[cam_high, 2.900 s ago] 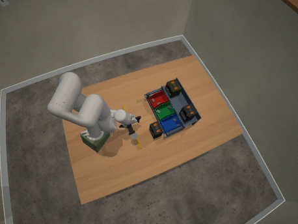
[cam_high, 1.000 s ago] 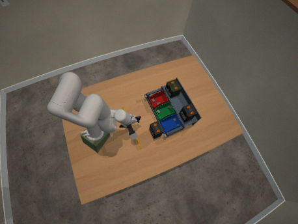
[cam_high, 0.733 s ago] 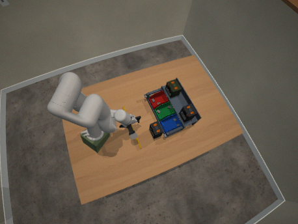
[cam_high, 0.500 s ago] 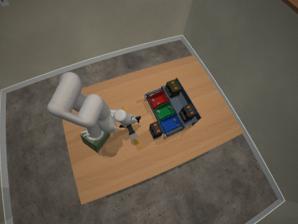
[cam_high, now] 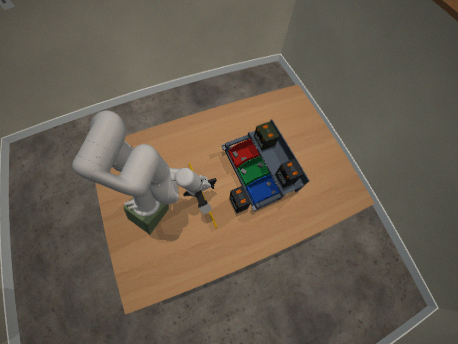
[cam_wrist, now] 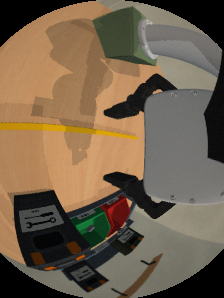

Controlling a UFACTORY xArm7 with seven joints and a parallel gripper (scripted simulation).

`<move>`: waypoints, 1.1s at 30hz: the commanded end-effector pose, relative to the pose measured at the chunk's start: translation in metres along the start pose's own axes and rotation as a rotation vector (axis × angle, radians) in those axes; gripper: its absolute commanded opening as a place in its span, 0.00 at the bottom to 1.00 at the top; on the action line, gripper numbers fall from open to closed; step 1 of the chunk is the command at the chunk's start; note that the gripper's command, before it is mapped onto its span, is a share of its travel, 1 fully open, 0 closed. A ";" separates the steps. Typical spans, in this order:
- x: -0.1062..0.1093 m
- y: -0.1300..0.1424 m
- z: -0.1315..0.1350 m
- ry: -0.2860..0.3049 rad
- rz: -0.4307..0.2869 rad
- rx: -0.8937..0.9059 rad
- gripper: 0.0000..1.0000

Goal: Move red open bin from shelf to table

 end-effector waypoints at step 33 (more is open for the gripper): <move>0.053 0.010 -0.019 0.236 0.059 -0.003 1.00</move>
Point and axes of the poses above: the point where the finger pads meet when closed, its own x axis back along the fingers, its own z axis across the jaws, y = z × x, the point moved 7 cm from there along x, back along the fingers, and after that the axes turned 4 degrees about -x, right-handed, at the moved point
